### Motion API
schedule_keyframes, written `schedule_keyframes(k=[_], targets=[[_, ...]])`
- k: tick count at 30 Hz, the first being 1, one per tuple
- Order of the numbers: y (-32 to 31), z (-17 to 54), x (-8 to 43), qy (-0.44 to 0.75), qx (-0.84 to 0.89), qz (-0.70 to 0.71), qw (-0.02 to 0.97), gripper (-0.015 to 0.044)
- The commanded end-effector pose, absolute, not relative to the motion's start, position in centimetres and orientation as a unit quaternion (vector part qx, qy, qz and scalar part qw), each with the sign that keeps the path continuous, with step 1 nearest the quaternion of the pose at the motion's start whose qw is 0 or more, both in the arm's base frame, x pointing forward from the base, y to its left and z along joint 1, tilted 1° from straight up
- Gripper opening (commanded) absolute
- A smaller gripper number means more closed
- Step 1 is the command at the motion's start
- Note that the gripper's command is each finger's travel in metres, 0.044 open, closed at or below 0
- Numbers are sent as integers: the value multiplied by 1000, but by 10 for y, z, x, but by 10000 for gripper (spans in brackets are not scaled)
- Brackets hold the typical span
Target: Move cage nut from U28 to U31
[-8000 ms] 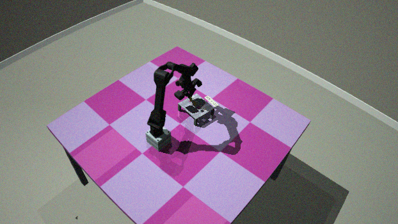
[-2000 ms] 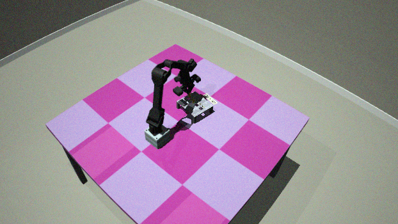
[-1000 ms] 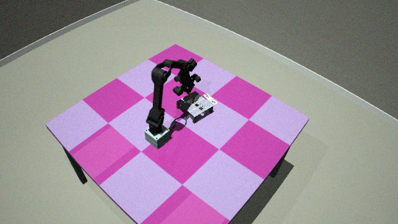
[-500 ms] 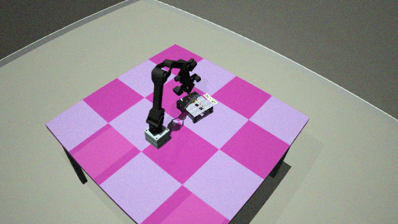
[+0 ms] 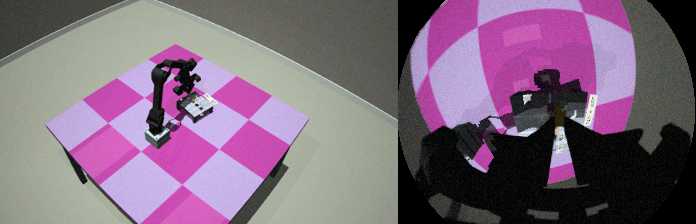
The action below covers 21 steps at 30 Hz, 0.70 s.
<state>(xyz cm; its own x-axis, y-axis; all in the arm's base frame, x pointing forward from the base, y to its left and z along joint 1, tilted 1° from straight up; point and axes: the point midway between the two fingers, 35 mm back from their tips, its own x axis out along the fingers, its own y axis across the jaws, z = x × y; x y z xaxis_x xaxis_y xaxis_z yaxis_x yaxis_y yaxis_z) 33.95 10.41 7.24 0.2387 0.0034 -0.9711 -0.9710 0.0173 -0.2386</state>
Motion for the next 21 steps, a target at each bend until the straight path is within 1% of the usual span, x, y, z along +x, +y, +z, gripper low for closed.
schedule_keyframes(k=[1,21], targets=[[104,74,340,439,-553,431,562,37],[104,82,338,429,-560,421,570,37]])
